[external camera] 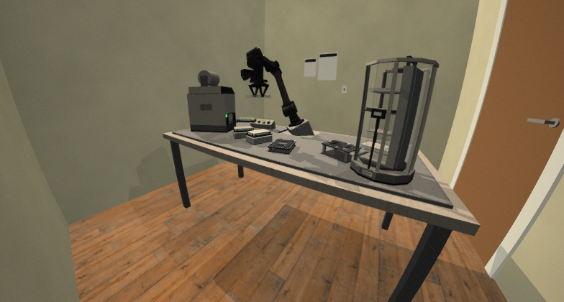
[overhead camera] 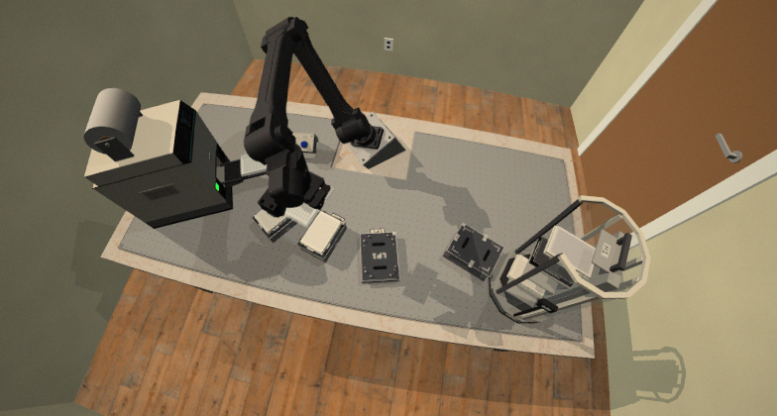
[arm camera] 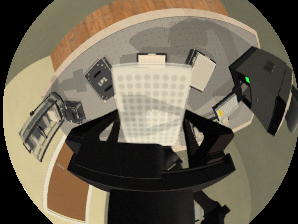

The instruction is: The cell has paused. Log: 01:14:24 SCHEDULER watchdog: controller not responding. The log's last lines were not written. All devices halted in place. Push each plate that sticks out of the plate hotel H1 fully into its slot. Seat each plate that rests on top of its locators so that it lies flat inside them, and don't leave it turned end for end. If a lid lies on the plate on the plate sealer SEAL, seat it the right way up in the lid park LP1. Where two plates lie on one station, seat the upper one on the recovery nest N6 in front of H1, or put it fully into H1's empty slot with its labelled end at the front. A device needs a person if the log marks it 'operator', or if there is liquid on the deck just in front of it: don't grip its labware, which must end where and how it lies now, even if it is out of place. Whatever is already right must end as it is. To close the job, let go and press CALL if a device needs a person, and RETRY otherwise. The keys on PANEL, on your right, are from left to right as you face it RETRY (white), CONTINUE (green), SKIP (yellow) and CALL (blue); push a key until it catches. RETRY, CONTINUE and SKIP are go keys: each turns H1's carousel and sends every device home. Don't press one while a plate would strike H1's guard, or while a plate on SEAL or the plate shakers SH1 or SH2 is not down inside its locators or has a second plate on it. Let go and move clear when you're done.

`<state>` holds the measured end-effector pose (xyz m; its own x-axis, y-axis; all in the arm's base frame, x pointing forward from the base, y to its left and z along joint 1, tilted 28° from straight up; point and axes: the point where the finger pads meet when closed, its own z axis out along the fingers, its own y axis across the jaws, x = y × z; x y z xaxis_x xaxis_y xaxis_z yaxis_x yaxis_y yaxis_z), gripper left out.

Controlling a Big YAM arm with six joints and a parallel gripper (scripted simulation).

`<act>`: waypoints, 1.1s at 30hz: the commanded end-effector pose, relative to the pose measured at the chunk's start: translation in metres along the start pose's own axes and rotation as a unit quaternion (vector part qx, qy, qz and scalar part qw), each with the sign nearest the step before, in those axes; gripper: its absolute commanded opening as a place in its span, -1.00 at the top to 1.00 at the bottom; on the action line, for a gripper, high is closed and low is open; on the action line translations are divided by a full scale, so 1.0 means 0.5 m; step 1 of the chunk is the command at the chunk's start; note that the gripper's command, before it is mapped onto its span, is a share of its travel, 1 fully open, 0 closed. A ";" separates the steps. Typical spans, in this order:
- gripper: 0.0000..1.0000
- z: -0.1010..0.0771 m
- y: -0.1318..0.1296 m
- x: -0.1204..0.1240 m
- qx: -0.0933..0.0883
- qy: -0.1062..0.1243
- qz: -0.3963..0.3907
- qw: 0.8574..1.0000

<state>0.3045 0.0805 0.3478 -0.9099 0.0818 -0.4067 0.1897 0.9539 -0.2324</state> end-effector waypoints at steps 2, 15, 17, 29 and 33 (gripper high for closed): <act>-0.64 -0.055 0.007 -0.023 -0.008 -0.013 0.007 1.000; -0.64 -0.080 0.035 -0.022 -0.009 -0.013 -0.070 0.997; -0.64 -0.080 0.042 -0.022 -0.009 -0.012 -0.087 0.996; -0.64 -0.080 0.125 -0.024 -0.008 -0.013 -0.239 0.971; -0.64 -0.080 0.138 -0.024 -0.008 -0.013 -0.239 0.971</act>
<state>0.3086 0.1455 0.3513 -0.9011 -0.3506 -0.2551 -0.2359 0.8900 -0.3901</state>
